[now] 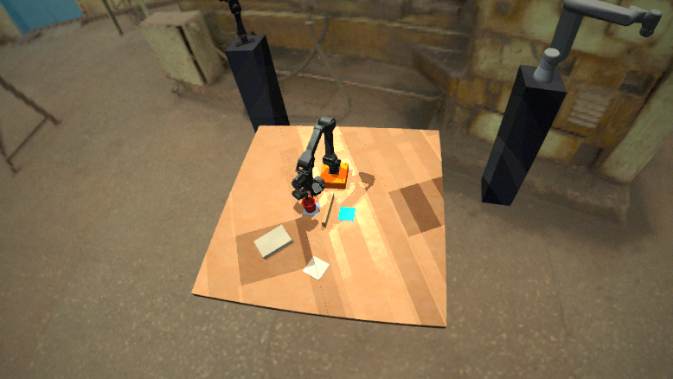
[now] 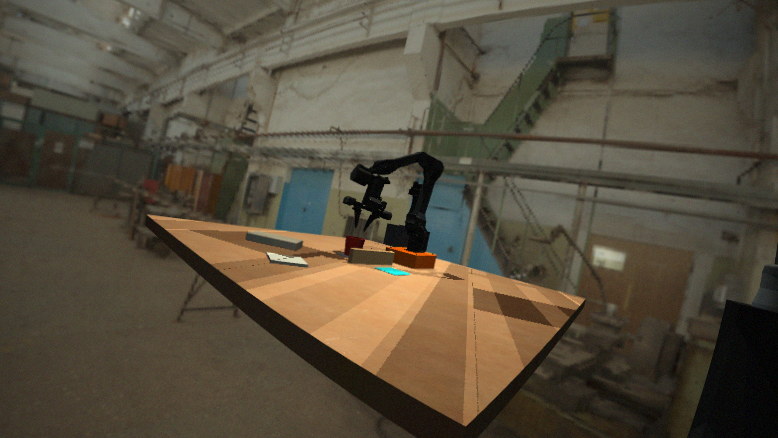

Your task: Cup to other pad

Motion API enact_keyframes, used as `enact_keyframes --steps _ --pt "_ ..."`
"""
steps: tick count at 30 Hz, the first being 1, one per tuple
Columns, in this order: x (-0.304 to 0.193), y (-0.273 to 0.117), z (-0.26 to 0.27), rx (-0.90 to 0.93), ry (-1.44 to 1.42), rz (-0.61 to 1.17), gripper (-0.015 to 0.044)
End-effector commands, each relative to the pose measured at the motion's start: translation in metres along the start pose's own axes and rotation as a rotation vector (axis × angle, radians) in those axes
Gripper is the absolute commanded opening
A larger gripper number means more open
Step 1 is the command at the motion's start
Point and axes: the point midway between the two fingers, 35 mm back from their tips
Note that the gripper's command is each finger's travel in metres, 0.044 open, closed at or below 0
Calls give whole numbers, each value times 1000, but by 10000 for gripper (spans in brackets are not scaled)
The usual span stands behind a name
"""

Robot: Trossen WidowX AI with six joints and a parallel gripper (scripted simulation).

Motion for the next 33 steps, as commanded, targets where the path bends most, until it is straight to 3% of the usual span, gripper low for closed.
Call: enact_keyframes --steps 1,33 --pt "-18 3 14 151 -128 77 148" --pt "-21 40 20 151 -128 77 148"
Point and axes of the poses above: the point midway between the two fingers, 35 mm back from their tips, its own y axis out along the fingers, its own z axis across the jaws, x = y × z, and after that the axes turned 14 degrees about y, right-handed
